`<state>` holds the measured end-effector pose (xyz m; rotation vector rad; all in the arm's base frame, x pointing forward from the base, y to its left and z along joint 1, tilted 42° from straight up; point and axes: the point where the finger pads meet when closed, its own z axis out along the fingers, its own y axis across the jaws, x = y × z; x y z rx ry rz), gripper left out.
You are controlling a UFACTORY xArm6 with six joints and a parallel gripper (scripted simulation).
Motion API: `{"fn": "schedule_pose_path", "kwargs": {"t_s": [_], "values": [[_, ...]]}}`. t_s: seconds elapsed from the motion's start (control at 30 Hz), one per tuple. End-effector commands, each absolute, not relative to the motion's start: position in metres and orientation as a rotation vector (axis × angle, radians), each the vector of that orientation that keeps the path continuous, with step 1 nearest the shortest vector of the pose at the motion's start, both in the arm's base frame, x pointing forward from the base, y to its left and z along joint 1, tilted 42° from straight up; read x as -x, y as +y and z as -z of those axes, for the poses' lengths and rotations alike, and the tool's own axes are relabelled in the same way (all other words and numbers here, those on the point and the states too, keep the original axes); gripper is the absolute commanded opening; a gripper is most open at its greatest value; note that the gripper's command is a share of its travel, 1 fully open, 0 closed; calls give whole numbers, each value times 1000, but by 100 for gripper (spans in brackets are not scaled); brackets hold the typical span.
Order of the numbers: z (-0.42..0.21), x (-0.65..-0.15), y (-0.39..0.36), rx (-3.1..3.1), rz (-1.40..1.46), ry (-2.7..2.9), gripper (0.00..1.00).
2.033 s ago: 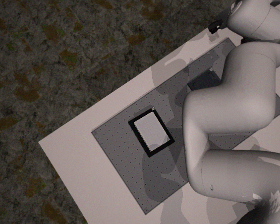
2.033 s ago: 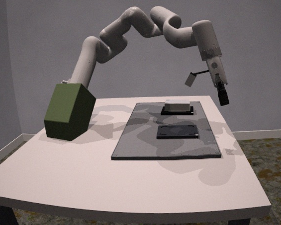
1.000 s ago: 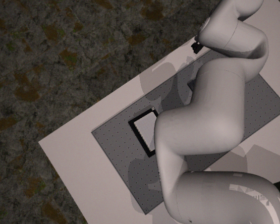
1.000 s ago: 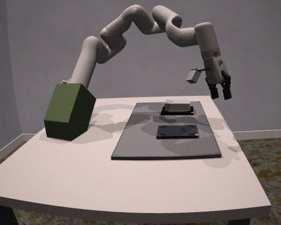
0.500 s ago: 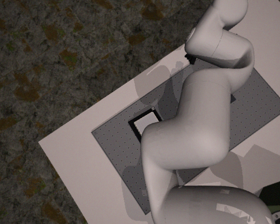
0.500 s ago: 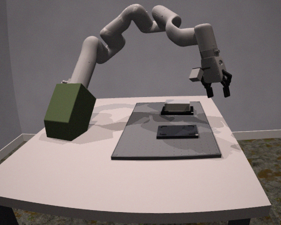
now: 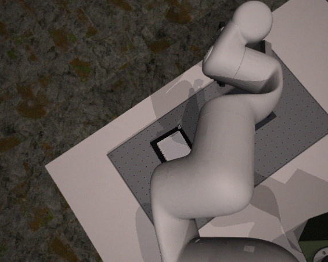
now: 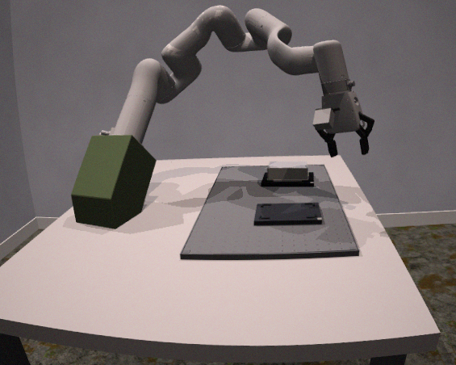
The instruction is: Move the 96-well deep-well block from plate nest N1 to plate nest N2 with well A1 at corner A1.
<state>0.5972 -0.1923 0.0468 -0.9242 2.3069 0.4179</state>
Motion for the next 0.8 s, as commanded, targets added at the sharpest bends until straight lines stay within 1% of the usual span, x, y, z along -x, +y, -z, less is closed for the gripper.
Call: {"fn": "schedule_pose_path", "kwargs": {"t_s": [0.0, 0.13, 0.77], "values": [[-60, -594, -176, 1086, -359, 2214, 100], [-60, -595, -176, 1086, -359, 2214, 100], [-86, -581, -128, 1491, -234, 1935, 100]]}}
